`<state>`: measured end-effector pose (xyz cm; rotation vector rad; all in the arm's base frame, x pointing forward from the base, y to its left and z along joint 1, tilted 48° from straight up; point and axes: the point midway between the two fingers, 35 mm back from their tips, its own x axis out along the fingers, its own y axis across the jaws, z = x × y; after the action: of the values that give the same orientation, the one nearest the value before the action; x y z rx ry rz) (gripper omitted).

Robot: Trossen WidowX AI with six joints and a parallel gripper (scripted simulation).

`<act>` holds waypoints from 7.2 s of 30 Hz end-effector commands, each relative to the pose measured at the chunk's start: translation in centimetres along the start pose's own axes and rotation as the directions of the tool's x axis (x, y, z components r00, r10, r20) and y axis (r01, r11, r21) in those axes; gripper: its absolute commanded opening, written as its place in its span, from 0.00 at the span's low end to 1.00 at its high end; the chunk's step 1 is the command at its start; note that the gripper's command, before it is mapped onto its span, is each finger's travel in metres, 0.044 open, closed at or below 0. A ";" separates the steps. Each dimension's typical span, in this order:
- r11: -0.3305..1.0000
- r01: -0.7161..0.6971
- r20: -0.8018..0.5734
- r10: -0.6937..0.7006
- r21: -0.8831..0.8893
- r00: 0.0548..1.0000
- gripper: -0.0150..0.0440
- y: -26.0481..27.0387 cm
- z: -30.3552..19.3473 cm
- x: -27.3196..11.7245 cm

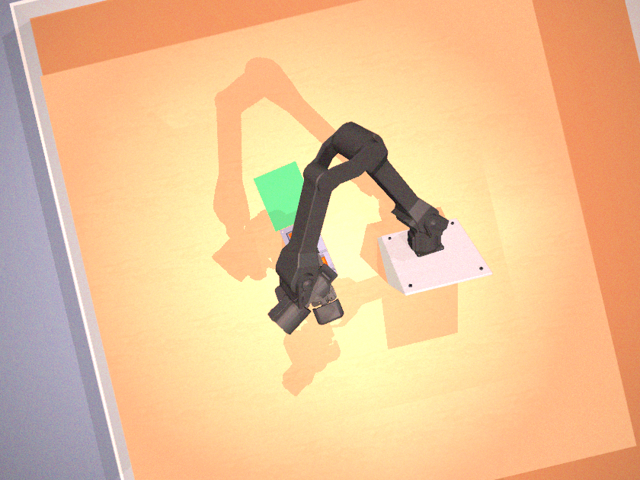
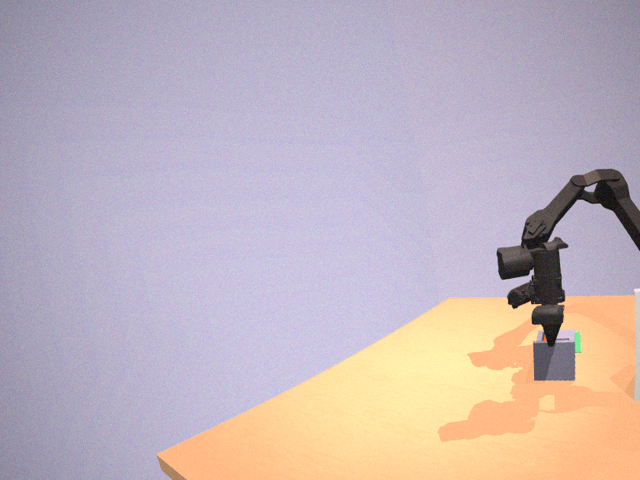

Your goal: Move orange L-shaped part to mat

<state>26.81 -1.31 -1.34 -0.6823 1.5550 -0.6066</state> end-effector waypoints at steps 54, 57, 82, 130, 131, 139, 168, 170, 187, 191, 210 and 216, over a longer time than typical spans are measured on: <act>1.000 0.001 0.008 -0.001 -0.006 1.000 0.56 0.2 -0.1 4.8; 1.000 0.001 0.008 -0.001 -0.006 1.000 0.56 0.2 -0.1 4.7; 1.000 0.005 0.000 -0.005 -0.014 1.000 0.56 0.2 -0.2 -6.1; 0.014 0.000 0.000 -0.009 1.000 1.000 0.73 -7.3 1.0 -6.1; 0.014 0.000 0.000 -0.009 1.000 1.000 0.73 -7.3 1.0 -6.1; 0.014 0.000 0.000 -0.009 1.000 1.000 0.73 -7.3 1.1 -6.0; 0.014 -0.001 0.001 -0.010 1.000 1.000 0.73 -7.4 1.1 -0.2; 0.014 -0.001 0.001 -0.011 1.000 1.000 0.73 -7.4 1.1 0.1; 0.003 -0.005 0.005 -0.007 1.000 1.000 0.60 -7.5 1.1 1.5; 0.003 -0.005 0.005 -0.007 1.000 1.000 0.48 -7.5 1.1 1.5; 0.005 -0.004 0.004 -0.008 1.000 1.000 0.25 -7.5 1.1 1.2; 0.008 -0.002 0.003 -0.009 1.000 1.000 0.25 -7.4 1.1 0.3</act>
<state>28.42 -6.94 3.41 0.4998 0.6638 -1.5041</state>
